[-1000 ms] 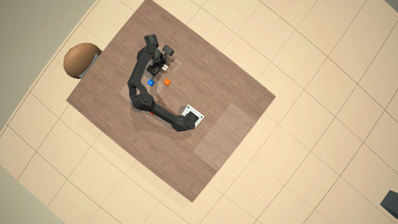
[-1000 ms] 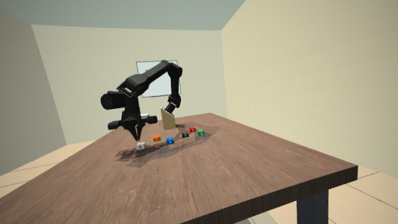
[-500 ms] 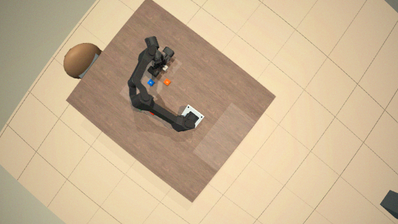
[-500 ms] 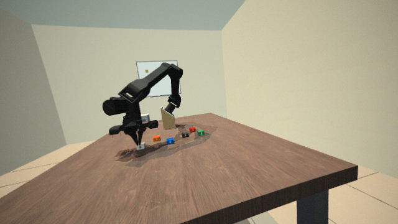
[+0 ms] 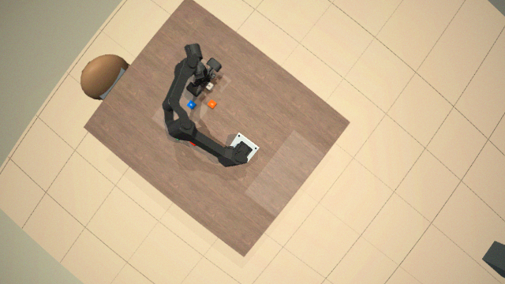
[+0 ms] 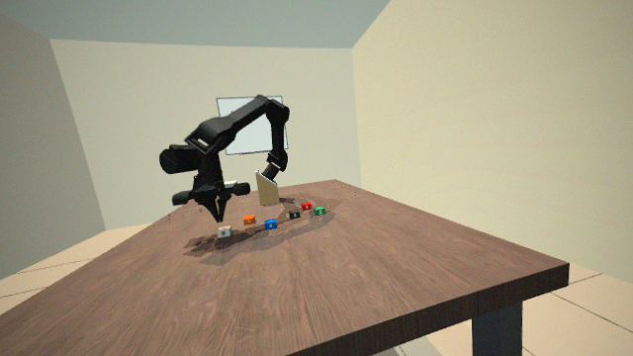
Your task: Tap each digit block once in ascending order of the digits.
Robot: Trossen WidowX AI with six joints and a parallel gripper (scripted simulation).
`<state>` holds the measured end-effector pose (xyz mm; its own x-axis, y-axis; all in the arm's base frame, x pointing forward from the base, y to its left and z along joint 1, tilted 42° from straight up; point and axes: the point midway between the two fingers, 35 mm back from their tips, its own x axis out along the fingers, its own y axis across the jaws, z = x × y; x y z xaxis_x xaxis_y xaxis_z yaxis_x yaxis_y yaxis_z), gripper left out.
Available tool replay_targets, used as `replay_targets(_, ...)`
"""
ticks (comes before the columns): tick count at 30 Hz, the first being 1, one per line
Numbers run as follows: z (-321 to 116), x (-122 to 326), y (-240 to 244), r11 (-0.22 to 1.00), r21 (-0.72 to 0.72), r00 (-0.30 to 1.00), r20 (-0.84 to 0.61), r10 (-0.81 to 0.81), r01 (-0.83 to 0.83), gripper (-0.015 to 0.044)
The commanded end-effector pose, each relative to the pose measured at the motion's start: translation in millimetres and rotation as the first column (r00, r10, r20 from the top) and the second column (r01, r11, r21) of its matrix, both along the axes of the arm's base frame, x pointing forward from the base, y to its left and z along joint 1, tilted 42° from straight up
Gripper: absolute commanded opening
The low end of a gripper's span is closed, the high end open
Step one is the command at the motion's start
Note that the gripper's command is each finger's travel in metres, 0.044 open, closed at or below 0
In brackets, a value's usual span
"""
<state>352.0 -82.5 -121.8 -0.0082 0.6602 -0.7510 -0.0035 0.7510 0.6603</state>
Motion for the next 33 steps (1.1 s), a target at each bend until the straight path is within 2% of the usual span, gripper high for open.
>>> replay_targets(1, 25.0, 5.4, -23.3, 1.000, -0.012, 1.000, 0.011, -0.004, 0.005, 0.0020)
replay_targets(4, 60.3, 3.1, -53.0, 1.000, -0.012, 1.000, 0.010, 0.004, -0.003, 0.0020)
replay_targets(10, 63.7, 1.6, -54.4, 1.000, -0.012, 1.000, 0.010, 0.004, -0.004, 0.0020)
replay_targets(22, 102.8, -80.3, -7.8, 1.000, -0.008, 1.000, 0.004, 0.004, -0.004, 0.0020)
replay_targets(28, 100.4, -81.3, -4.8, 1.000, -0.008, 1.000, 0.004, 0.004, -0.004, 0.0020)
replay_targets(33, 44.5, -82.0, 44.7, 1.000, -0.005, 1.000, 0.005, 0.004, -0.004, 0.0020)
